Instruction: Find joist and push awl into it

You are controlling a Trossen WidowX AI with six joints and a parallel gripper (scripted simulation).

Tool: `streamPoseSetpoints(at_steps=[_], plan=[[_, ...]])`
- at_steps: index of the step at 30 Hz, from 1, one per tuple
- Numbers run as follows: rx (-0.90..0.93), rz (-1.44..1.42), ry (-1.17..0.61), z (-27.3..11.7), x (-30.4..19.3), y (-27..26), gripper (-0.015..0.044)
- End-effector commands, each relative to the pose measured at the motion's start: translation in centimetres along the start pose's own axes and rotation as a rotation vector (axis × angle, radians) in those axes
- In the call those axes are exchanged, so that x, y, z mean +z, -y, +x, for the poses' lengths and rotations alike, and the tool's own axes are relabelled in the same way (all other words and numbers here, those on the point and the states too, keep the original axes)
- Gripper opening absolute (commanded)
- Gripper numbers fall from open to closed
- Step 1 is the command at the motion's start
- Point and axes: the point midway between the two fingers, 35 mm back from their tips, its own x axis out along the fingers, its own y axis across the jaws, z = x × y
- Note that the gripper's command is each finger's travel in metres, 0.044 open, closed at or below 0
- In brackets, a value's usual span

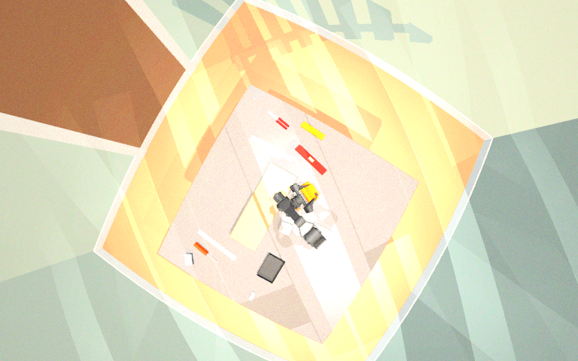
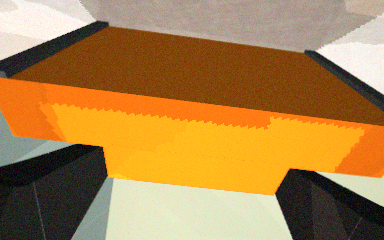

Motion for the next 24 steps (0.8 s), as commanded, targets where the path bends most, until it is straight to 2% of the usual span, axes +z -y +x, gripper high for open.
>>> streamPoseSetpoints(at_steps=[1,24], plan=[[0.003,-0.003,0.016,-0.10,0.42,-0.03,0.0379],[-0.001,-0.001,0.003,-0.05,0.08,0.01,0.0379]])
